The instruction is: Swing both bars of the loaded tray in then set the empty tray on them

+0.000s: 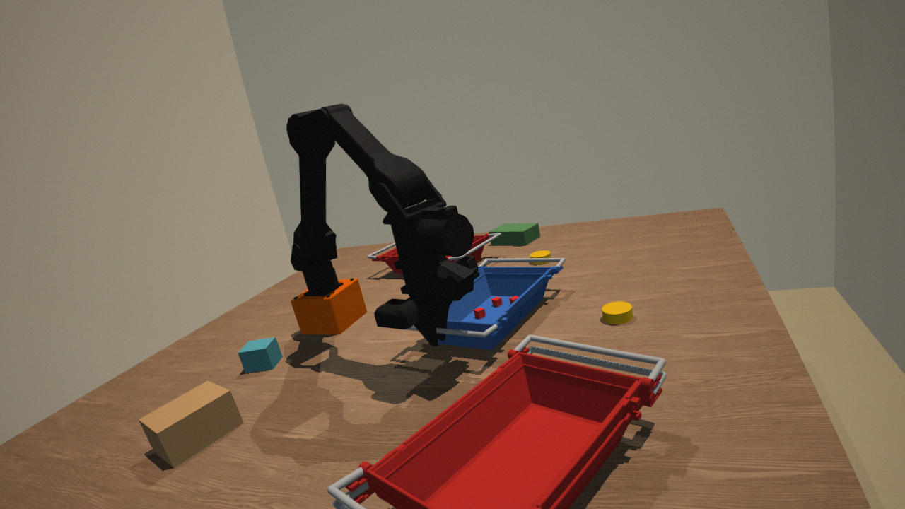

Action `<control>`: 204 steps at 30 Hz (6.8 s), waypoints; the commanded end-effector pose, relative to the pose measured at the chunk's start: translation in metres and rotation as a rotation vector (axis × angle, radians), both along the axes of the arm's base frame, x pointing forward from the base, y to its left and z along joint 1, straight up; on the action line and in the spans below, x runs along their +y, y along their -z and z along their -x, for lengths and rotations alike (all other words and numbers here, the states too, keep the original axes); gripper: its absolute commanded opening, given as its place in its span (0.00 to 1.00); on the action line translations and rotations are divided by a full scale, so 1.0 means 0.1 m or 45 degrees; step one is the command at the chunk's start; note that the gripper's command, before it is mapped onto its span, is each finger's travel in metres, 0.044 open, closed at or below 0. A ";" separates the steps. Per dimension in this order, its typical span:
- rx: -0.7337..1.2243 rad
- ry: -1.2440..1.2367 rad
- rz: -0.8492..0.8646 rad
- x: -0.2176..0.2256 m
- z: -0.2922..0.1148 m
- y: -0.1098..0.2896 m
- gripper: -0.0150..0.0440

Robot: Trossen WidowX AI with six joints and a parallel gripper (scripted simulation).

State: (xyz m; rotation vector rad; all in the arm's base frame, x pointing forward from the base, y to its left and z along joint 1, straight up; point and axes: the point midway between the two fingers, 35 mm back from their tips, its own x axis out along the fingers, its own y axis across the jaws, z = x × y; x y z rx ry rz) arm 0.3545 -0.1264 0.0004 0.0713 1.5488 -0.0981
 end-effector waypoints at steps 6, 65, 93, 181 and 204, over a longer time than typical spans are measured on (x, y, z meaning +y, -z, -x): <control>-0.006 0.005 -0.004 0.16 -0.02 -0.25 0.39; 0.004 0.004 -0.015 0.74 -0.09 -0.50 0.39; 0.021 -1.611 0.011 1.67 -0.43 -1.24 0.39; 0.031 -3.993 0.090 2.50 -0.28 -0.42 0.39; 0.040 -3.995 0.080 2.50 -0.27 -0.48 0.39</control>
